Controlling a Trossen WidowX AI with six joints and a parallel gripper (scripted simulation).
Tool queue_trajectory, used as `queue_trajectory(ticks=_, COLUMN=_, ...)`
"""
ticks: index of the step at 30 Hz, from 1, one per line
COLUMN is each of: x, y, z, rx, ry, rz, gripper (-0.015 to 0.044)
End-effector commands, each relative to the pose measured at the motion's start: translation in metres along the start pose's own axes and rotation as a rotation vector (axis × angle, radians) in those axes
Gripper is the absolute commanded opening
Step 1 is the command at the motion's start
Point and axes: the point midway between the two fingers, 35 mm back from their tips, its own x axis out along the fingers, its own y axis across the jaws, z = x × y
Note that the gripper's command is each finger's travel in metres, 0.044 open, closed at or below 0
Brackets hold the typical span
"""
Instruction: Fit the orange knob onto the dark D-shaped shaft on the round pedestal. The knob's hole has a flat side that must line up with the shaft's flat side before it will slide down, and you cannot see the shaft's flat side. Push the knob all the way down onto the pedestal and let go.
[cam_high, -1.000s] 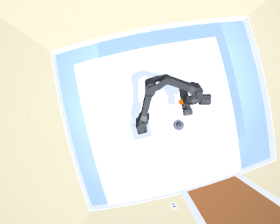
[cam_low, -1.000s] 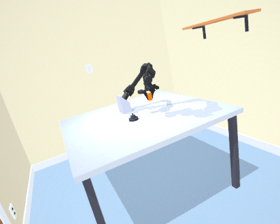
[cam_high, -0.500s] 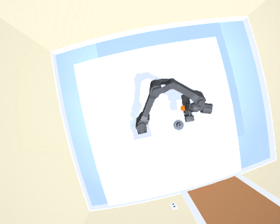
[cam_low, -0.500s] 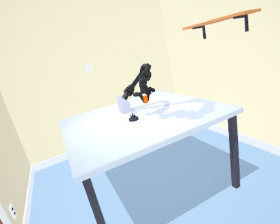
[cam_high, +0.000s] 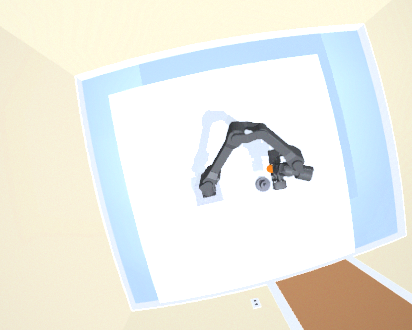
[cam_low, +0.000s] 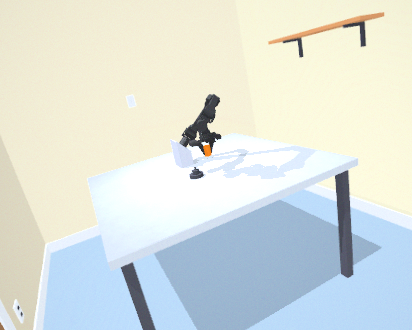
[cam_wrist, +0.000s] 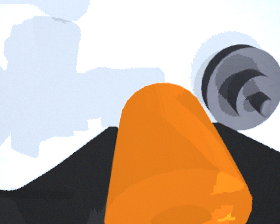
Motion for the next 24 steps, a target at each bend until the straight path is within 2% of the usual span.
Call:
queue_trajectory(ticks=1, x=0.002, y=-0.013, z=-0.001, rx=-0.001, ry=-0.003, rz=-0.005, gripper=0.0000)
queue_trajectory(ticks=24, x=0.021, y=-0.082, z=-0.015, rx=-0.002, ry=-0.001, rz=0.003, gripper=0.0000)
